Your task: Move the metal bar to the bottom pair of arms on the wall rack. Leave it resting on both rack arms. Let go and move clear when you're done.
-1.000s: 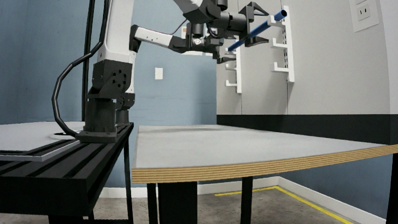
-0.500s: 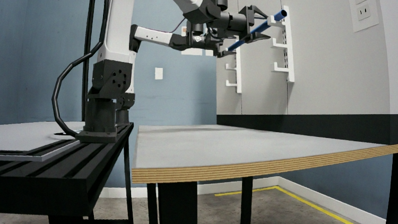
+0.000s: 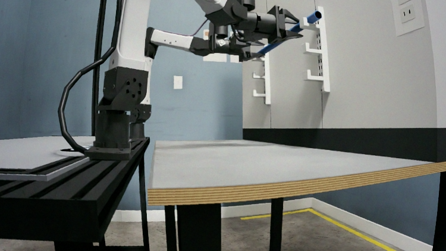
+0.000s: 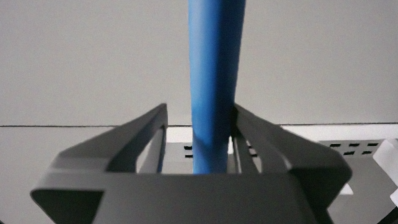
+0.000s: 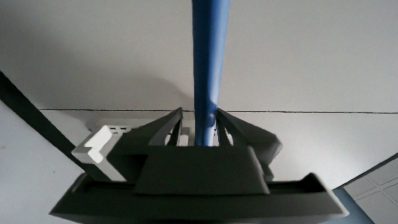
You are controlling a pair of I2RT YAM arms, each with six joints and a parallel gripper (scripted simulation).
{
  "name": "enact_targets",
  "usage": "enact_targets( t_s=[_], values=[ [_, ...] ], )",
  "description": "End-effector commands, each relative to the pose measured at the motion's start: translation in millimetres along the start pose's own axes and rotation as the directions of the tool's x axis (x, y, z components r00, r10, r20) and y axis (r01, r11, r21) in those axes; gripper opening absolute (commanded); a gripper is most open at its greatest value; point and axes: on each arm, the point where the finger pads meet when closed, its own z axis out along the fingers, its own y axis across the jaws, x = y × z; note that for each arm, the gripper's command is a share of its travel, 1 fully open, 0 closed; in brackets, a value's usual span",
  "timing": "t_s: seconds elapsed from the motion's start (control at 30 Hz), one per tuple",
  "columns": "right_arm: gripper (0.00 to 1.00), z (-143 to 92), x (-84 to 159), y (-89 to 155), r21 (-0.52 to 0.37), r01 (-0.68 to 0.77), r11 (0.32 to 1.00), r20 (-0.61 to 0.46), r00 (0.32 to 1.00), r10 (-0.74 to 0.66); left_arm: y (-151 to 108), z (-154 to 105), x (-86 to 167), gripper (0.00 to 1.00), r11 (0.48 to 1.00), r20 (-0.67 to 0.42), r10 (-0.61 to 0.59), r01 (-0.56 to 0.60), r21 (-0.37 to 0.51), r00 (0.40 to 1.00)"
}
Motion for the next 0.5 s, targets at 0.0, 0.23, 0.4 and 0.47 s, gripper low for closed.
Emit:
enact_targets(
  t_s=[0.0,0.23,0.4,0.47],
  values=[
    [0.40,-4.1,2.5,-20.3,0.033,-0.022,0.999,-0.004,1.000,0.022,14.2,-0.4,-2.2,0.40,1.000,-0.004,-0.014,0.014,-0.023,1.000],
    [0.29,-4.1,2.5,-20.3,0.033,-0.022,0.999,-0.004,1.000,0.022,14.2,-0.4,-2.2,0.29,1.000,-0.004,-0.014,0.014,-0.023,1.000],
    [0.18,-4.1,2.5,-20.3,0.033,-0.022,0.999,-0.004,1.000,0.022,14.2,-0.4,-2.2,0.18,1.000,-0.004,-0.014,0.014,-0.023,1.000],
    [0.13,-4.1,2.5,-20.3,0.033,-0.022,0.999,-0.004,1.000,0.022,14.2,-0.4,-2.2,0.13,1.000,-0.004,-0.014,0.014,-0.023,1.000]
  ],
)
